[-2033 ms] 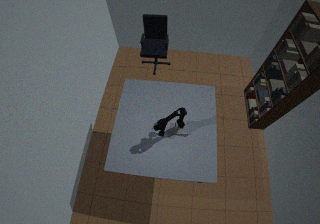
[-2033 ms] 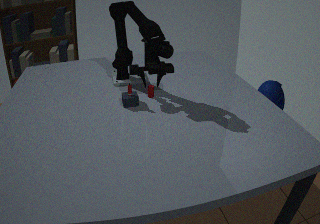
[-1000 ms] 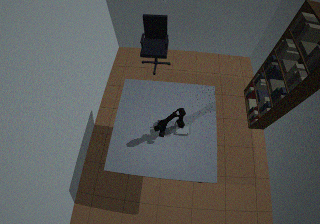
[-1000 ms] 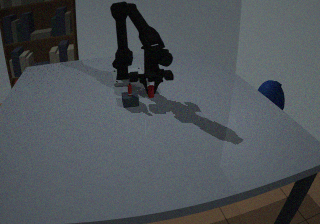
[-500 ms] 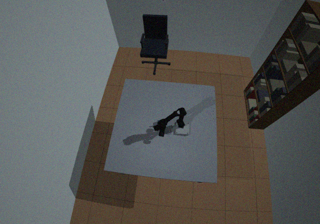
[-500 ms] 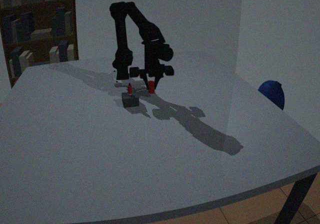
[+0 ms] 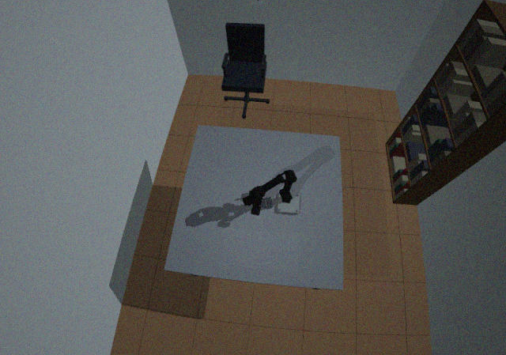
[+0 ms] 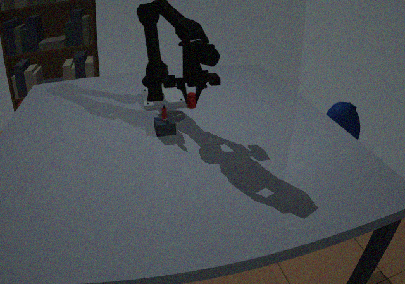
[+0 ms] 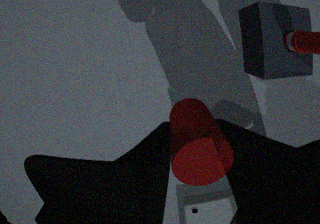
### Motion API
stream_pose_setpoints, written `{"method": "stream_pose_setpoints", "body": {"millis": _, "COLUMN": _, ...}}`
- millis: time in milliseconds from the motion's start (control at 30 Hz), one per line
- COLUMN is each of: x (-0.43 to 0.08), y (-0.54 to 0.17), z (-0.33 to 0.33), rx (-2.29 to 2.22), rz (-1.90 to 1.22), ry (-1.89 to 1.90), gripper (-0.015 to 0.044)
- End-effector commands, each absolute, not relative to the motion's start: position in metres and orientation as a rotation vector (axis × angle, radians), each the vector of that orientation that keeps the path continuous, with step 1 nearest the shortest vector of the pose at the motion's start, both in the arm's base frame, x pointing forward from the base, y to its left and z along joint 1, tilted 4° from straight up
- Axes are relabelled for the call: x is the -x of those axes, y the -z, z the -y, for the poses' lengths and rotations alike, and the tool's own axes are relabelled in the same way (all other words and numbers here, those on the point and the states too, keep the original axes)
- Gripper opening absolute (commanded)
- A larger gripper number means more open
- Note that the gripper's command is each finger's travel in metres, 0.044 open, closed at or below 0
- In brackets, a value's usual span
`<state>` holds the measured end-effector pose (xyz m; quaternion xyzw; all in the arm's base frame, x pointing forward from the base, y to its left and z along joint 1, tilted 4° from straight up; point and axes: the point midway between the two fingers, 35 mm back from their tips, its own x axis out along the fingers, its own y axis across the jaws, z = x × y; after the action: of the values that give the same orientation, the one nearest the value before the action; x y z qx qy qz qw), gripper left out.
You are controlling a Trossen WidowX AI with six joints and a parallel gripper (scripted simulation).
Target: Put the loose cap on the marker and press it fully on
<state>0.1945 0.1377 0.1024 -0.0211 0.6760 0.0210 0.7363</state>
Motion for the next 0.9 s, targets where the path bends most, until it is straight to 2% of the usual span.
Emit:
{"method": "stream_pose_setpoints", "body": {"millis": 0, "x": -0.197, "y": -0.106, "z": -0.134, "rx": 0.047, "rz": -1.484, "ry": -0.039, "gripper": 0.0000}}
{"method": "stream_pose_setpoints", "body": {"millis": 867, "x": -0.237, "y": -0.143, "z": -0.081, "rx": 0.051, "rz": -1.480, "ry": -0.035, "gripper": 0.0000}}
